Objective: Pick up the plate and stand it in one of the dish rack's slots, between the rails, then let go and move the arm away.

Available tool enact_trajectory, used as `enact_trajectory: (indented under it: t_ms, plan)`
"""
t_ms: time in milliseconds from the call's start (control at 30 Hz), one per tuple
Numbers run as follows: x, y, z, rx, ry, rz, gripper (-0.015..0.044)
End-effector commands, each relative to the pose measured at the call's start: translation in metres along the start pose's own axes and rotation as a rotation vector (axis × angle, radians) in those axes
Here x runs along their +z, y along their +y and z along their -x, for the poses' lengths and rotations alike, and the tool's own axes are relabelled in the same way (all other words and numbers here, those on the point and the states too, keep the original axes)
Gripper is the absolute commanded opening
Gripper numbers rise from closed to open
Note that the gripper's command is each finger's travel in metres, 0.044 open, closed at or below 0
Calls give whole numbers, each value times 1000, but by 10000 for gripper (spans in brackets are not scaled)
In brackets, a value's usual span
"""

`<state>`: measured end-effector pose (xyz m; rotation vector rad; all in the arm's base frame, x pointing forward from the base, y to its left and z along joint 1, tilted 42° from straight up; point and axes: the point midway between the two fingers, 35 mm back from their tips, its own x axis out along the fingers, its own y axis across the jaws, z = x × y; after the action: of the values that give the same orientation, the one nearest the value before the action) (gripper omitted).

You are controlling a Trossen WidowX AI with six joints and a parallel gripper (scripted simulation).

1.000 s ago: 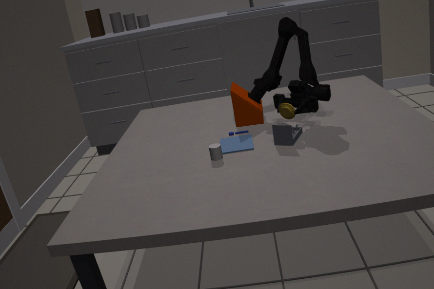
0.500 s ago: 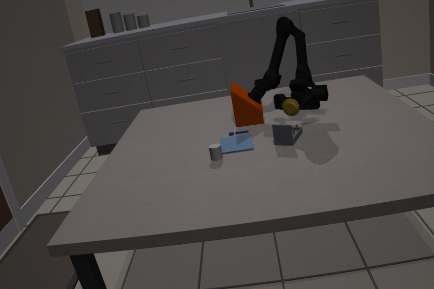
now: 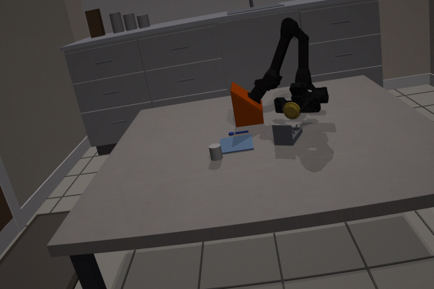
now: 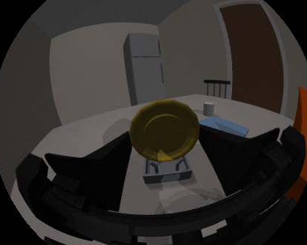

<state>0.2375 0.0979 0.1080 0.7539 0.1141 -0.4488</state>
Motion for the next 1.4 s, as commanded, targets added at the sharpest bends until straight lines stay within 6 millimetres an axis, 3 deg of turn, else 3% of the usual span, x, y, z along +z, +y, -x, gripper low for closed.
enact_trajectory:
  t_ms: [0,733,833,1000,1367]
  plan:
    - [-9,-1,-6,-4,-1,7,0]
    - [-16,-2,-31,7,1,-15,0]
    - [-18,-2,-31,7,1,-16,0]
    - [-38,-2,-31,11,2,-24,0]
    - [-33,-2,-30,11,10,-16,0]
